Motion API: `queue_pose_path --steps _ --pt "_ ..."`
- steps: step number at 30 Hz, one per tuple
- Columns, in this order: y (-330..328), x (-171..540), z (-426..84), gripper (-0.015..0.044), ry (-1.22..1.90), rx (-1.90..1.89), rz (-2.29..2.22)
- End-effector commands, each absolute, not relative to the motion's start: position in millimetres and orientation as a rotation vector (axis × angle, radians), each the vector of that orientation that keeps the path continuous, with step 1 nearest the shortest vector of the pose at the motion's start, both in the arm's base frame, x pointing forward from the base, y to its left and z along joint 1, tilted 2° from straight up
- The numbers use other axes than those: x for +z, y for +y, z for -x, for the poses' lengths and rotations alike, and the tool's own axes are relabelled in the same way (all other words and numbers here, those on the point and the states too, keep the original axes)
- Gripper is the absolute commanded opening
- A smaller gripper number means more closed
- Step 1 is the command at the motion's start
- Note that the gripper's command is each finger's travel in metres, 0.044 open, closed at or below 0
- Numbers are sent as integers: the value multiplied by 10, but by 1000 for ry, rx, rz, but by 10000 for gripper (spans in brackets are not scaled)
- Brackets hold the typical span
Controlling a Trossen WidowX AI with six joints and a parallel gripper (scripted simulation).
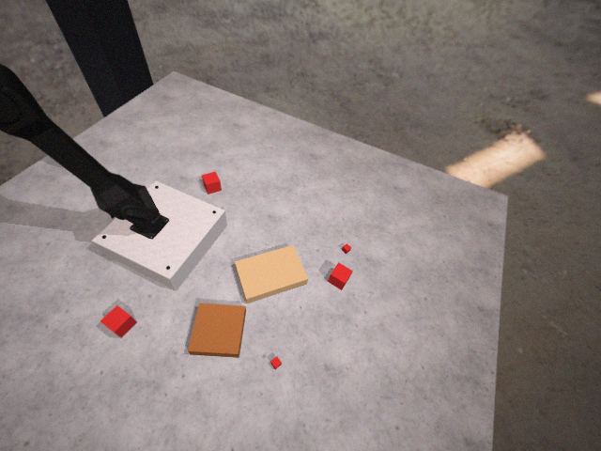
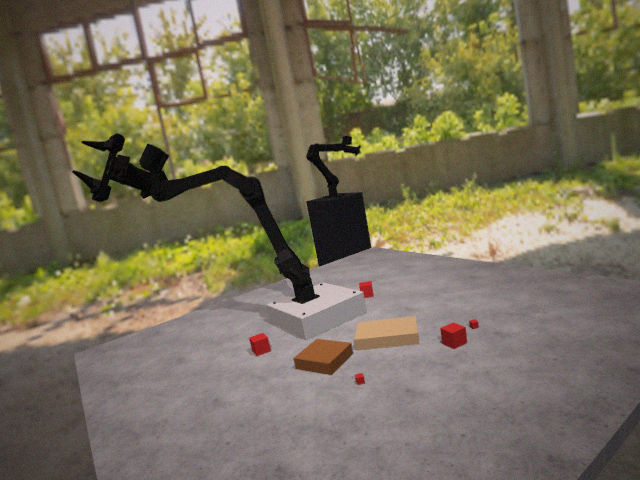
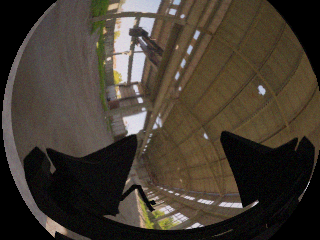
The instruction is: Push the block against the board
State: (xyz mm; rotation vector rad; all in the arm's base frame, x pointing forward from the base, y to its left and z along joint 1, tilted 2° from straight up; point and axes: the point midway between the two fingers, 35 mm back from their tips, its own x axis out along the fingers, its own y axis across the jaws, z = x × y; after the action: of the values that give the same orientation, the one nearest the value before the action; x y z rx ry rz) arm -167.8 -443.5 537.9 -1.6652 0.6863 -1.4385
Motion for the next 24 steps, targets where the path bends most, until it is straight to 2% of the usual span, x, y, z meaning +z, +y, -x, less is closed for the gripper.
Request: queue_pose_path --steps 1,7,15,24 --pt "-4435 5379 1678 374 686 -1439 1665" --pt "-4528 5312 1590 216 653 -1428 1613" --pt "-4842 5057 1207 6 547 -1375 1429" --pt "-5118 4760 764 0 457 -1313 1220"
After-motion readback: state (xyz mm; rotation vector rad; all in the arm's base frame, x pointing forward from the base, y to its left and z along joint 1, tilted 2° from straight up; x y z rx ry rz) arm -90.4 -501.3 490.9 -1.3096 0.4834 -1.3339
